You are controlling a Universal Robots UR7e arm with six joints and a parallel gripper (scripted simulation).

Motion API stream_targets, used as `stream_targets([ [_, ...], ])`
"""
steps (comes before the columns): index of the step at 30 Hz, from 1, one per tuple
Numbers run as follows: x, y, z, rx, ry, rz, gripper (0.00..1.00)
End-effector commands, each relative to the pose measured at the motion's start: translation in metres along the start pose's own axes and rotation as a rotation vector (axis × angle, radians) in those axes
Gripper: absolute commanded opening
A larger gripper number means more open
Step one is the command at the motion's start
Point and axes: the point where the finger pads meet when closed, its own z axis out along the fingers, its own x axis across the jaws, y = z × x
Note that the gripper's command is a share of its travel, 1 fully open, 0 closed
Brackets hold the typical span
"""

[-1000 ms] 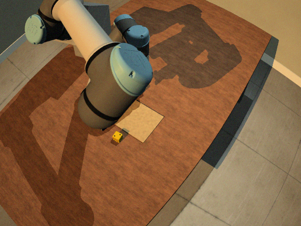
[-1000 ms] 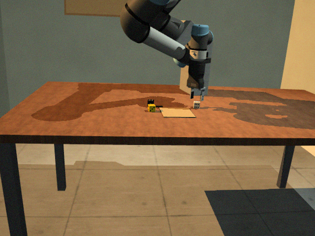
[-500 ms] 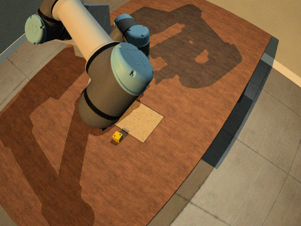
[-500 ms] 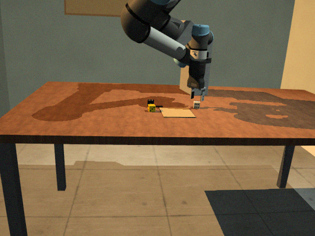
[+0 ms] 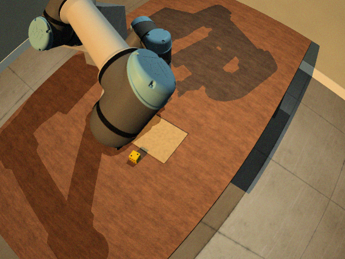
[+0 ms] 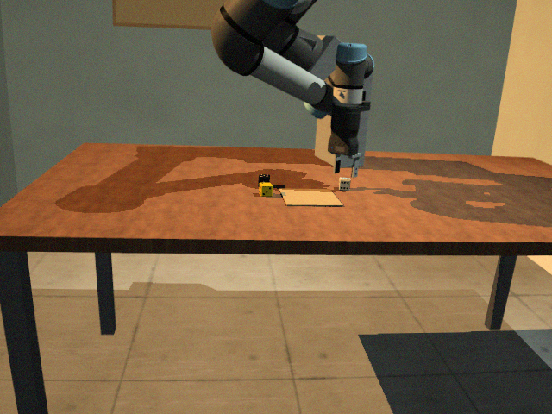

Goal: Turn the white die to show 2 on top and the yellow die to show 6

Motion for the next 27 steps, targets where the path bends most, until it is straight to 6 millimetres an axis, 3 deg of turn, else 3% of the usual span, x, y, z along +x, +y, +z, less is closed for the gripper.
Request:
stream_targets([
  [1,0.000,0.000,0.000,-0.001,0.001,0.000,1.00],
  [17,0.000,0.000,-0.004,-0.001,0.001,0.000,1.00],
  [27,0.000,0.000,-0.041,-0.001,0.001,0.000,1.00],
])
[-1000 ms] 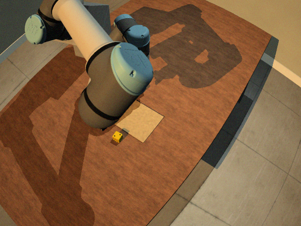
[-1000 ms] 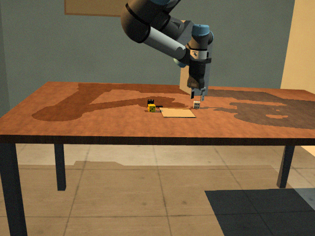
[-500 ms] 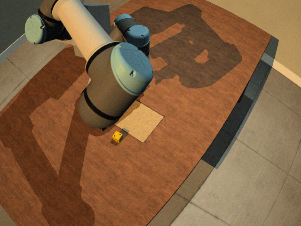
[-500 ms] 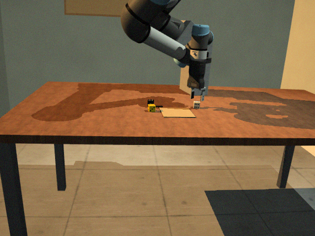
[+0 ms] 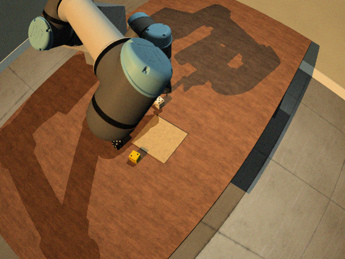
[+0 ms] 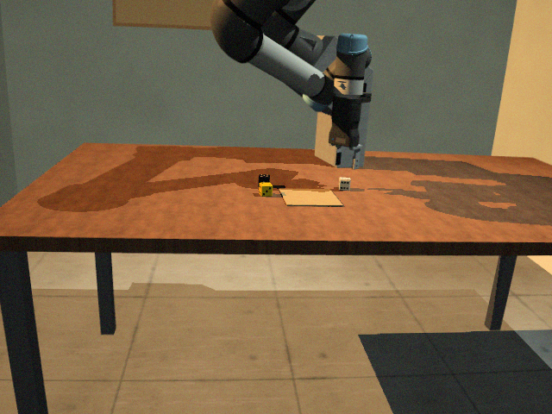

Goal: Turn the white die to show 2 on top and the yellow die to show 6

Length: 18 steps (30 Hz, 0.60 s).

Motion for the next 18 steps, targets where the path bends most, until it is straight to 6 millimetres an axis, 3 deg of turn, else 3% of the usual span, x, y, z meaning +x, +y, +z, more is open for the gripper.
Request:
stream_targets([
  [1,0.000,0.000,-0.024,-0.002,0.001,0.000,1.00],
  [18,0.000,0.000,-0.075,-0.002,0.001,0.000,1.00],
])
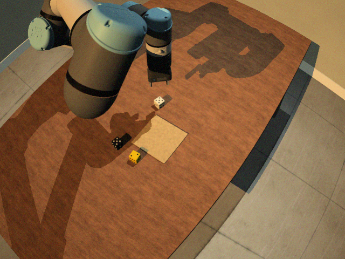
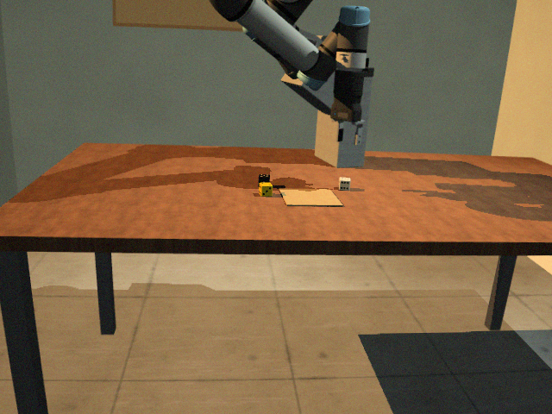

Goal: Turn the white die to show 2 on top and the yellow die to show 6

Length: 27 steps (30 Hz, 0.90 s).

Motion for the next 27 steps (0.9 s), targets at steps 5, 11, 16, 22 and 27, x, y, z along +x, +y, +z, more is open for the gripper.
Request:
stream_targets([
  [5,-0.0001,-0.0001,-0.0118,-0.001,0.000,0.000,1.00],
  [11,-0.0002,-0.0001,-0.0125,-0.001,0.000,0.000,1.00],
  [16,-0.0002,-0.0001,-0.0125,-0.001,0.000,0.000,1.00],
  [22,-0.0002,-0.0006,-0.0122,-0.001,0.000,-0.042,1.00],
  [27,-0.0005,-0.0023,-0.0112,-0.001,0.000,-0.220,1.00],
])
